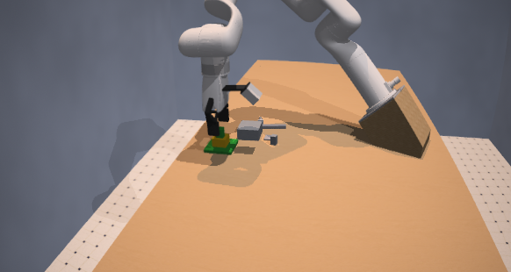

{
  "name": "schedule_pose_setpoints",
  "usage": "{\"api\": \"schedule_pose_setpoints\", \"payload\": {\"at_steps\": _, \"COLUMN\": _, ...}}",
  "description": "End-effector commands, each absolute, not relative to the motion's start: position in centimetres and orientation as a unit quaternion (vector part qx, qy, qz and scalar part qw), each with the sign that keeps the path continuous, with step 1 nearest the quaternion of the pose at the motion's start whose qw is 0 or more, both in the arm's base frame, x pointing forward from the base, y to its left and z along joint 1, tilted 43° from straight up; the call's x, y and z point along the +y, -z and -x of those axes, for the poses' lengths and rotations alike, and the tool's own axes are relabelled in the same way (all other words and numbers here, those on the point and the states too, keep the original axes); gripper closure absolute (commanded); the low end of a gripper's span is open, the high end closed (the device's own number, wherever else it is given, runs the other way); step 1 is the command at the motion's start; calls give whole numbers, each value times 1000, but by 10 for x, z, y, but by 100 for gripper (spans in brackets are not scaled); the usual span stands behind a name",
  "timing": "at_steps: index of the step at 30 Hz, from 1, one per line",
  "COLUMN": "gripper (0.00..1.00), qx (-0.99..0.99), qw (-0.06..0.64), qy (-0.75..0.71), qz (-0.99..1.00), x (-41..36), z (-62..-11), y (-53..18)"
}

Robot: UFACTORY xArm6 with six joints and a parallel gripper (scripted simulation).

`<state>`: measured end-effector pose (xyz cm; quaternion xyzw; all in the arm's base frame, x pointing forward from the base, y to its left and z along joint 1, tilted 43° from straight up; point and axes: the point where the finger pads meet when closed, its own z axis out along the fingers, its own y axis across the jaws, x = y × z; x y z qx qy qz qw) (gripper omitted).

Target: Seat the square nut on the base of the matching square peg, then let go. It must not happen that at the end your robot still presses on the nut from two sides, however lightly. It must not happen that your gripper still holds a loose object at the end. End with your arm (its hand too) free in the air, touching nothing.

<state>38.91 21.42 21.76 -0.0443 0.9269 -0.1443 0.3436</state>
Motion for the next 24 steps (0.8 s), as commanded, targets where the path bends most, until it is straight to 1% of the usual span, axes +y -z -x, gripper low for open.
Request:
{"api": "schedule_pose_setpoints", "payload": {"at_steps": 1, "gripper": 0, "qx": 925, "qw": 349, "qy": 144, "qz": 42, "x": 230, "z": -358, "y": -258}}
{"api": "schedule_pose_setpoints", "payload": {"at_steps": 2, "gripper": 0, "qx": 925, "qw": 349, "qy": 144, "qz": 42, "x": 230, "z": -358, "y": -258}}
{"api": "schedule_pose_setpoints", "payload": {"at_steps": 5, "gripper": 0, "qx": 927, "qw": 345, "qy": 143, "qz": 43, "x": 239, "z": -323, "y": -293}}
{"api": "schedule_pose_setpoints", "payload": {"at_steps": 7, "gripper": 0, "qx": 928, "qw": 342, "qy": 142, "qz": 44, "x": 240, "z": -311, "y": -303}}
{"api": "schedule_pose_setpoints", "payload": {"at_steps": 24, "gripper": 0, "qx": 928, "qw": 341, "qy": 142, "qz": 45, "x": 241, "z": -308, "y": -305}}
